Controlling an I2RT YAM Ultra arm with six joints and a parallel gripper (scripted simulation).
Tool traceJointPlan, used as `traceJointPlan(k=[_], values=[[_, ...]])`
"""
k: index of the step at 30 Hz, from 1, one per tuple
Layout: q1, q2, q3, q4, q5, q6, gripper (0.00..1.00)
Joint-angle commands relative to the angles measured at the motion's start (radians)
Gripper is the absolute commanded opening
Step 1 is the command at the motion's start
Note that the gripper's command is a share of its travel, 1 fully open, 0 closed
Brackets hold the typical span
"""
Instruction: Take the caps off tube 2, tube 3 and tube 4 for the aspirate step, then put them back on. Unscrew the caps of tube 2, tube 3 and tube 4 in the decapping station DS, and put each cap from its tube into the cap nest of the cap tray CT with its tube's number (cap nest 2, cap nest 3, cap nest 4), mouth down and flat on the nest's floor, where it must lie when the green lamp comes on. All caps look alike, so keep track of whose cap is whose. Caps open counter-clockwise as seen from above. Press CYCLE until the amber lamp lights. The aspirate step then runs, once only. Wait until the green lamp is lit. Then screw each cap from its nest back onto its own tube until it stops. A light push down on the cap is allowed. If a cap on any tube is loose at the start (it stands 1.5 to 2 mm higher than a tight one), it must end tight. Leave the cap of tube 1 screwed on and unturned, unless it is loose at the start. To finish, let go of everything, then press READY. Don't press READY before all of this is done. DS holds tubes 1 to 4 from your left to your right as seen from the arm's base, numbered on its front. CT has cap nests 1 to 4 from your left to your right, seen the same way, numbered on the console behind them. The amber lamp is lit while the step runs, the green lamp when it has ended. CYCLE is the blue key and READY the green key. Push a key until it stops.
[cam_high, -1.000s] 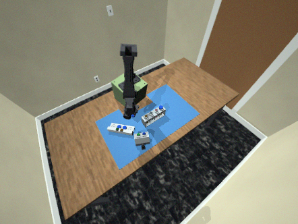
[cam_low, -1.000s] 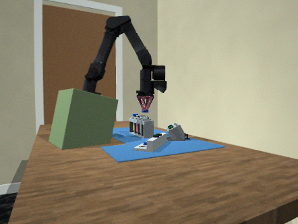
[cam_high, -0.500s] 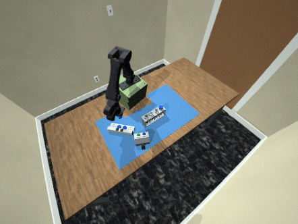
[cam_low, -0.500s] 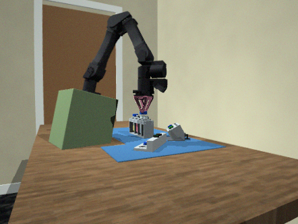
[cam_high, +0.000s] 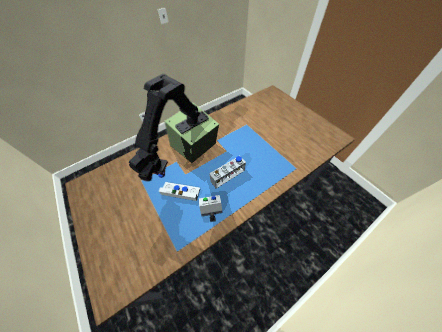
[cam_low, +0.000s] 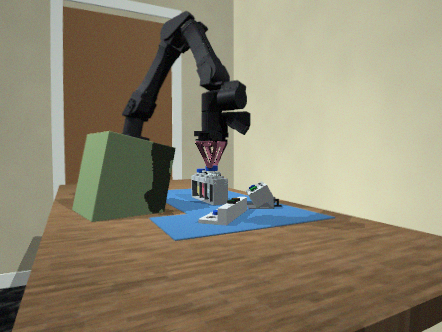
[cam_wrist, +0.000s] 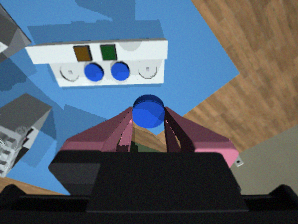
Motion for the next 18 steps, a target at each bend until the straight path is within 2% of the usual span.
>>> traceJointPlan(k=[1, 6, 18], values=[[0.002, -0.009, 0.015, -0.018, -0.006, -0.032, 0.0], [0.008, 0.016, 0.006, 0.017, -0.005, -0.026, 0.0], [0.044, 0.187, -0.016, 0.218, -0.003, 0.011, 0.0]])
